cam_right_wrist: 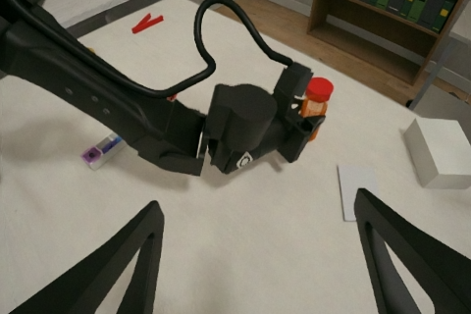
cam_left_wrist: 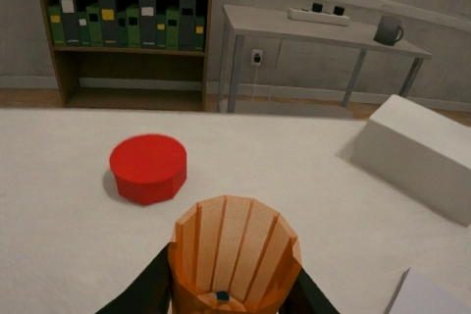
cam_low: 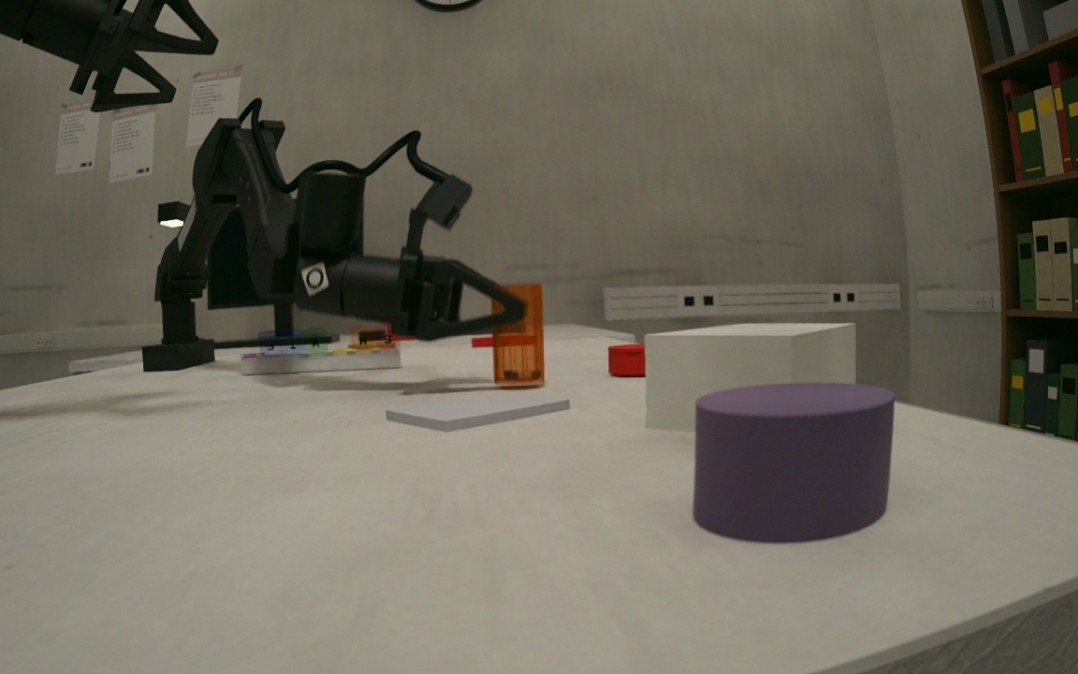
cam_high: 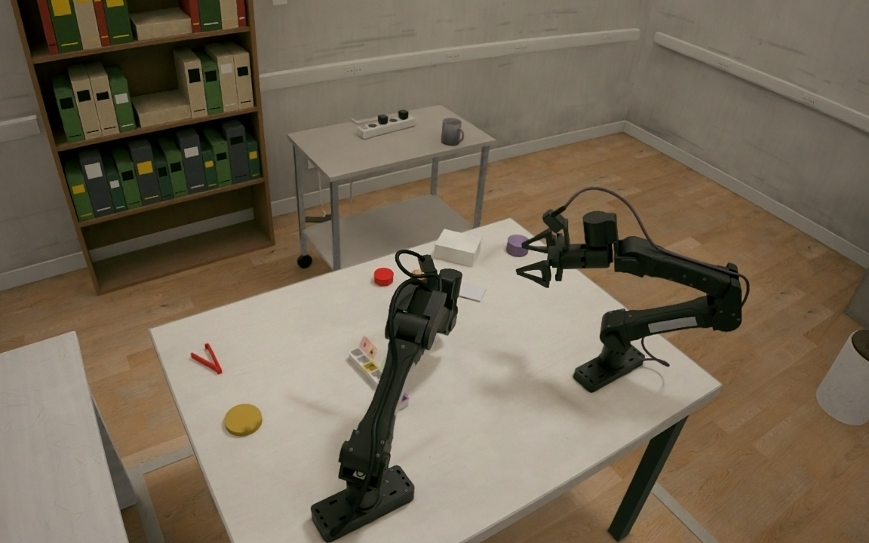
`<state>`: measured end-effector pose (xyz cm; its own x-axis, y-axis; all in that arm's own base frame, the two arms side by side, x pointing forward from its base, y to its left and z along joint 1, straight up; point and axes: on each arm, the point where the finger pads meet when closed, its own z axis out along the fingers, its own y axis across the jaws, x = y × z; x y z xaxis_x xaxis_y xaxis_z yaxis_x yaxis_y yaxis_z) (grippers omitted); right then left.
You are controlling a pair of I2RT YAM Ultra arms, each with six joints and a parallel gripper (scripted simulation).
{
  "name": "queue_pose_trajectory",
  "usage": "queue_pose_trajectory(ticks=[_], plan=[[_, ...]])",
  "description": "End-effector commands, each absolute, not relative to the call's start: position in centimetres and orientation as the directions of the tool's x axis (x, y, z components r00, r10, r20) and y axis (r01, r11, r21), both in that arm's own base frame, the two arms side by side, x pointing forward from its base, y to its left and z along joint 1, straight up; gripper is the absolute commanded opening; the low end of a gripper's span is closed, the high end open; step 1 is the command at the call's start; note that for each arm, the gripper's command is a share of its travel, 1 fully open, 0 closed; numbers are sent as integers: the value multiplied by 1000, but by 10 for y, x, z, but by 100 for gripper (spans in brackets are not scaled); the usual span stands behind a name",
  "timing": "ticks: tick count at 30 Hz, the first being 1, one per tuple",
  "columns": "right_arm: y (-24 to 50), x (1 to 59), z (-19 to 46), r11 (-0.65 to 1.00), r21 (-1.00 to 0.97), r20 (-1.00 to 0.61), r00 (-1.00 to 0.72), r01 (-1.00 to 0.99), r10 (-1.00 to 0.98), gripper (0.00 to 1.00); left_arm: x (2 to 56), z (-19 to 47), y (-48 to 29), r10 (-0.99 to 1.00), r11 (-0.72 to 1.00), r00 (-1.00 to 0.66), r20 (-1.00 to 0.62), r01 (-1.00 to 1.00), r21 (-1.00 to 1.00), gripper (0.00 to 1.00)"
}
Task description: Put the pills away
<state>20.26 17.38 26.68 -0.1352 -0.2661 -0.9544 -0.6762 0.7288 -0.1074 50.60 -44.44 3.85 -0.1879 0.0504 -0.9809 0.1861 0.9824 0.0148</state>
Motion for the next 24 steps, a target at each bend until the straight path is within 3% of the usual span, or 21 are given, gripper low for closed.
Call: queue_pose_trajectory(ticks=[1, 12, 24], plan=[[172, 201, 272, 731, -111, -959, -121, -673, -256, 100, 507, 90, -445, 25, 983, -164, -986, 186, -6, 36], [185, 204, 279, 708, -111, -944, -149, -697, -295, 100, 517, 111, -422, -33, 976, -98, -995, 213, -54, 36], [289, 217, 316, 560, -106, -894, -167, -822, -415, 100, 514, 113, -278, -35, 984, -45, -998, 175, -42, 36]])
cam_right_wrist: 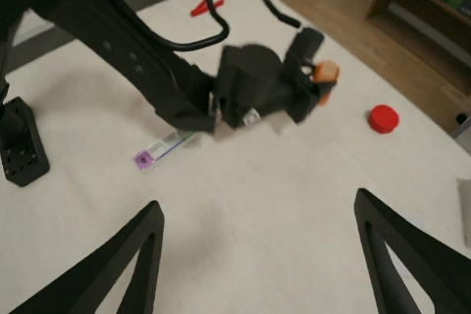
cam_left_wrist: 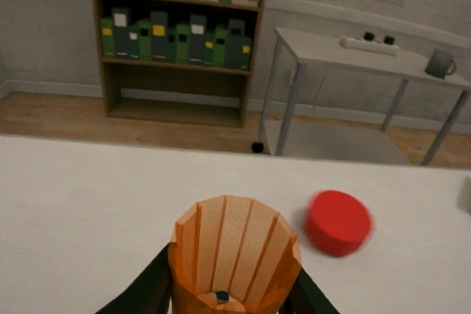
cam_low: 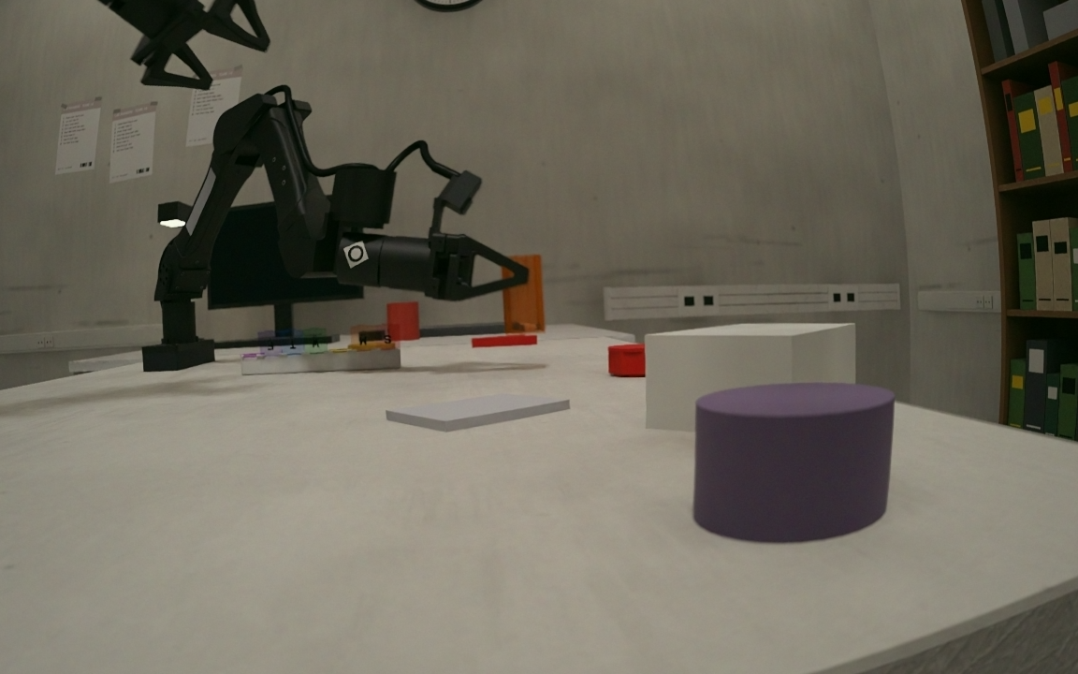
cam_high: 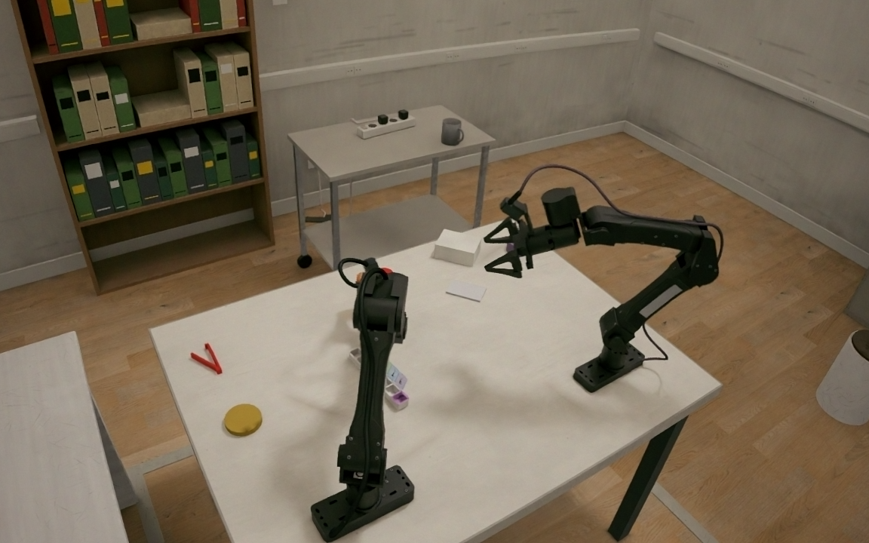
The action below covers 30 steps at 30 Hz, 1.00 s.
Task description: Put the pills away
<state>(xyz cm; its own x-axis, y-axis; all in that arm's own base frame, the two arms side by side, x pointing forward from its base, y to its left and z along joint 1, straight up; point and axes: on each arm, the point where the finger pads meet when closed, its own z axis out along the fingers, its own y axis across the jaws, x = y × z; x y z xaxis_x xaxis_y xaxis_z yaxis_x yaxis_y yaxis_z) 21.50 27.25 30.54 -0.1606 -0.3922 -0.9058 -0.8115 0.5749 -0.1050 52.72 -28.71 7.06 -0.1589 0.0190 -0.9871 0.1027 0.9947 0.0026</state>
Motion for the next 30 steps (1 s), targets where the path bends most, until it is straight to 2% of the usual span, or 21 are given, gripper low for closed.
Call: queue_pose_trajectory(ticks=[1, 13, 15, 23, 30], plan=[[299, 217, 317, 547, -105, -890, -167, -831, -424, 100, 509, 111, -262, -30, 985, -44, -999, 169, -37, 36], [378, 213, 315, 448, -103, -858, -149, -888, -492, 100, 430, 100, -127, 9, 994, -60, -998, 106, 2, 36], [378, 213, 315, 448, -103, -858, -149, -888, -492, 100, 430, 100, -127, 9, 994, -60, -998, 106, 2, 36], [387, 212, 315, 435, -101, -856, -145, -895, -497, 100, 369, 77, -90, 28, 994, -145, -989, 107, 12, 36], [387, 212, 315, 435, -101, -856, -145, -895, -497, 100, 338, 52, -108, 45, 982, -233, -971, 187, 1, 36]])
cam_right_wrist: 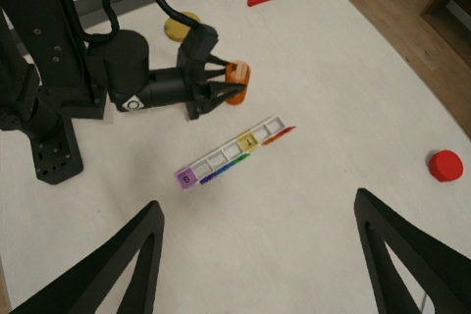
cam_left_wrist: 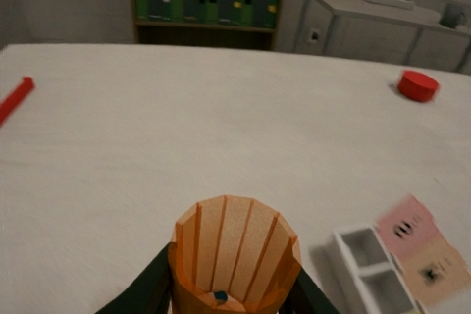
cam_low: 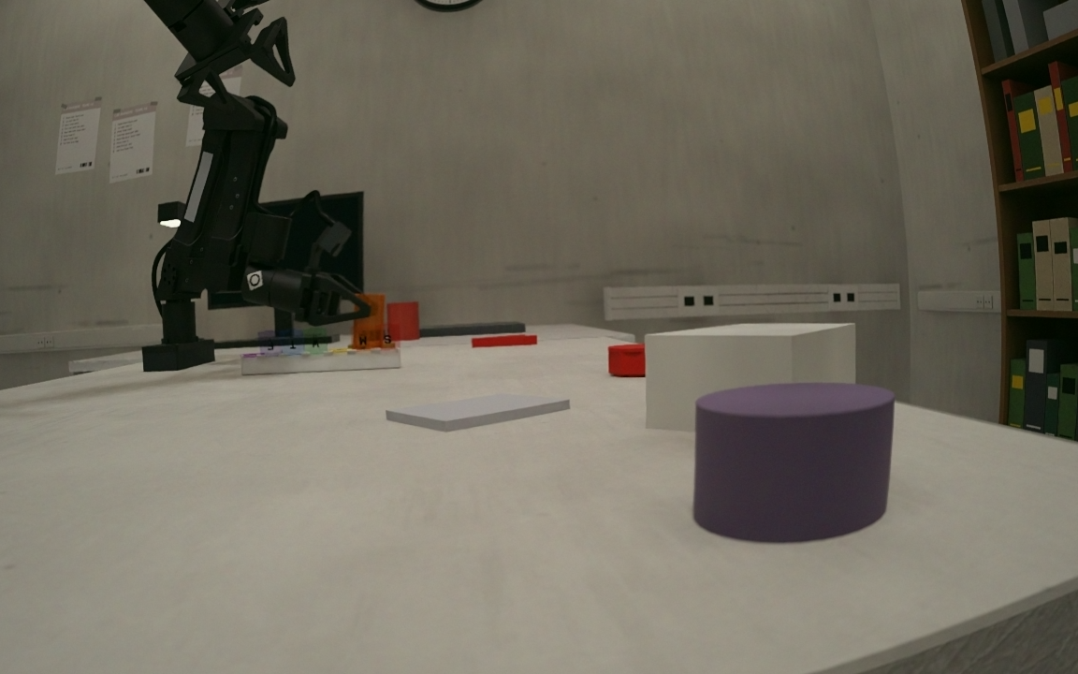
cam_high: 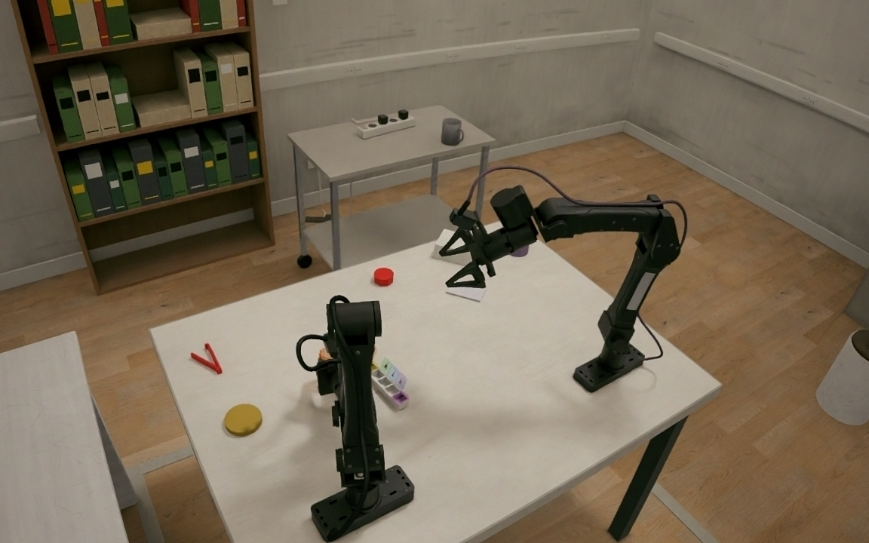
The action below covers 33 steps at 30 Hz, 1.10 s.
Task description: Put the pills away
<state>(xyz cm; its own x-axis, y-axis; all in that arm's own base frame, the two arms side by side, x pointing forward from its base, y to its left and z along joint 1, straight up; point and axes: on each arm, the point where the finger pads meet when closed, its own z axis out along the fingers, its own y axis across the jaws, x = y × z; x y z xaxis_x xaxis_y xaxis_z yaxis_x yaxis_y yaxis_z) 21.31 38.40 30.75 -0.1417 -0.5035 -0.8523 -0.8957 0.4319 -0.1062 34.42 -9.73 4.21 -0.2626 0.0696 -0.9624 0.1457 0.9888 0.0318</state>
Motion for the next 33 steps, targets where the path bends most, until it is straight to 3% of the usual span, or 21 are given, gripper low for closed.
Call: queue_pose_trajectory(ticks=[1, 6, 17, 33], plan=[[387, 212, 315, 435, -101, -856, -145, -895, -497, 100, 338, 52, -108, 45, 982, -233, -971, 187, 1, 36], [387, 212, 315, 435, -101, -856, -145, -895, -497, 100, 335, 50, -111, 85, 978, -238, -967, 207, 35, 36], [385, 213, 316, 433, -105, -861, -136, -895, -490, 100, 365, 33, -114, 454, 866, -316, -833, 376, 329, 36], [385, 213, 316, 433, -105, -861, -136, -895, -490, 100, 374, 45, -105, 722, 648, -310, -619, 616, 447, 36]])
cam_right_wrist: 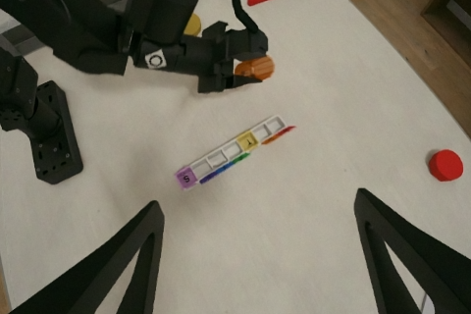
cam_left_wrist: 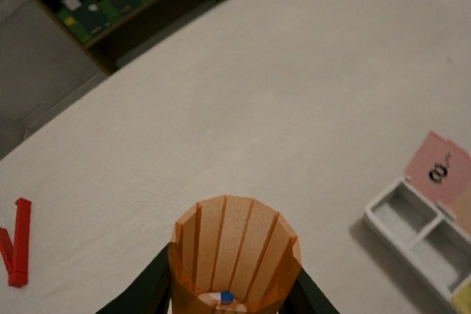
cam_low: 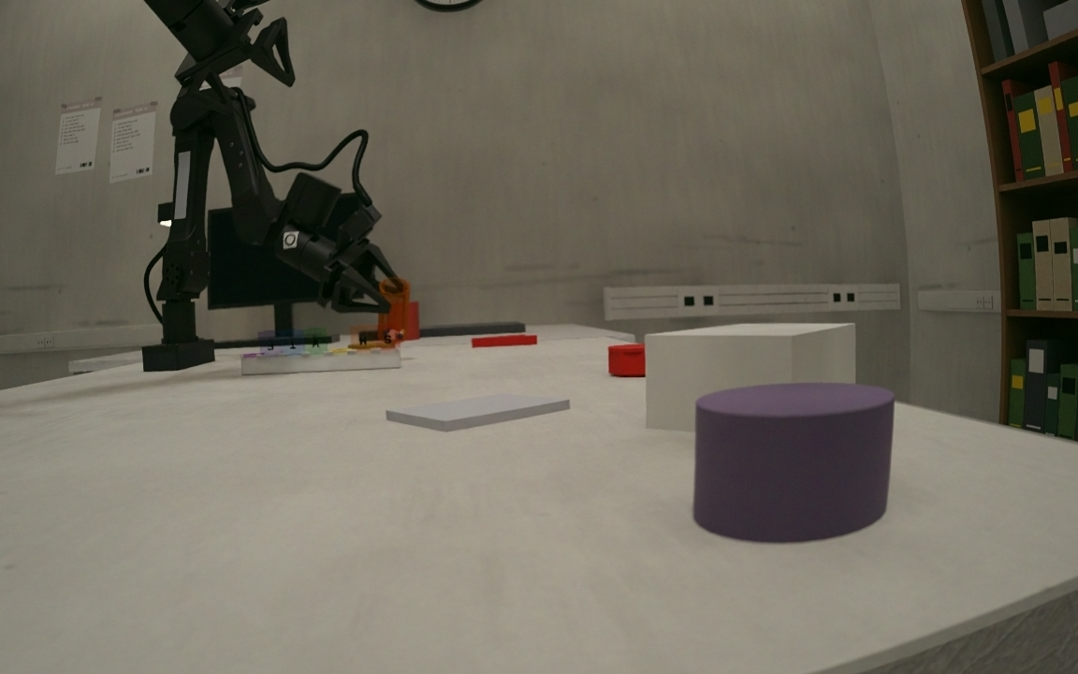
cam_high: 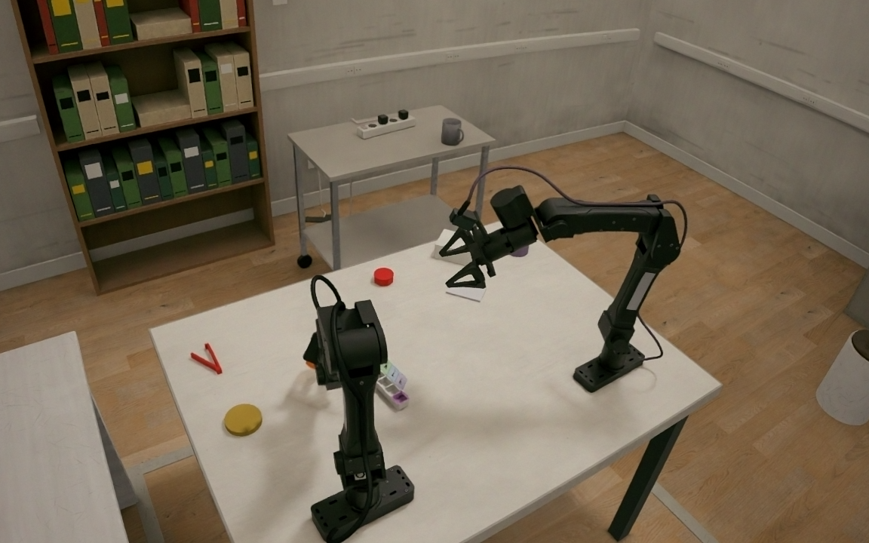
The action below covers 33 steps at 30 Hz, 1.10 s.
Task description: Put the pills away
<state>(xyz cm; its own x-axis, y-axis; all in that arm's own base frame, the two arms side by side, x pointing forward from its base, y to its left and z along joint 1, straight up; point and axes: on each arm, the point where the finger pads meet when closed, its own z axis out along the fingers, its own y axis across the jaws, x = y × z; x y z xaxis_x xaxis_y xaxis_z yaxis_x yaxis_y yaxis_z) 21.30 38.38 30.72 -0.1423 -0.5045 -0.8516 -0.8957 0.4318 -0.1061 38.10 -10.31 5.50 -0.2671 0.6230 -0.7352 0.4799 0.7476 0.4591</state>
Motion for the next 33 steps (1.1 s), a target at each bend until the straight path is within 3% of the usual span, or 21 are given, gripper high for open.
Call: queue_pose_trajectory(ticks=[1, 16, 27, 33], plan=[[385, 213, 316, 433, -105, -861, -136, -895, -490, 100, 372, 45, -104, 736, 631, -307, -604, 636, 445, 36], [385, 213, 316, 433, -105, -861, -136, -895, -490, 100, 339, 57, -110, 881, 356, -156, -446, 839, 411, 36], [385, 213, 316, 433, -105, -861, -136, -895, -490, 100, 341, 62, -112, 880, 360, -152, -450, 831, 424, 36], [385, 213, 316, 433, -105, -861, -136, -895, -490, 100, 341, 49, -102, 916, 374, -246, -318, 813, 447, 36]])
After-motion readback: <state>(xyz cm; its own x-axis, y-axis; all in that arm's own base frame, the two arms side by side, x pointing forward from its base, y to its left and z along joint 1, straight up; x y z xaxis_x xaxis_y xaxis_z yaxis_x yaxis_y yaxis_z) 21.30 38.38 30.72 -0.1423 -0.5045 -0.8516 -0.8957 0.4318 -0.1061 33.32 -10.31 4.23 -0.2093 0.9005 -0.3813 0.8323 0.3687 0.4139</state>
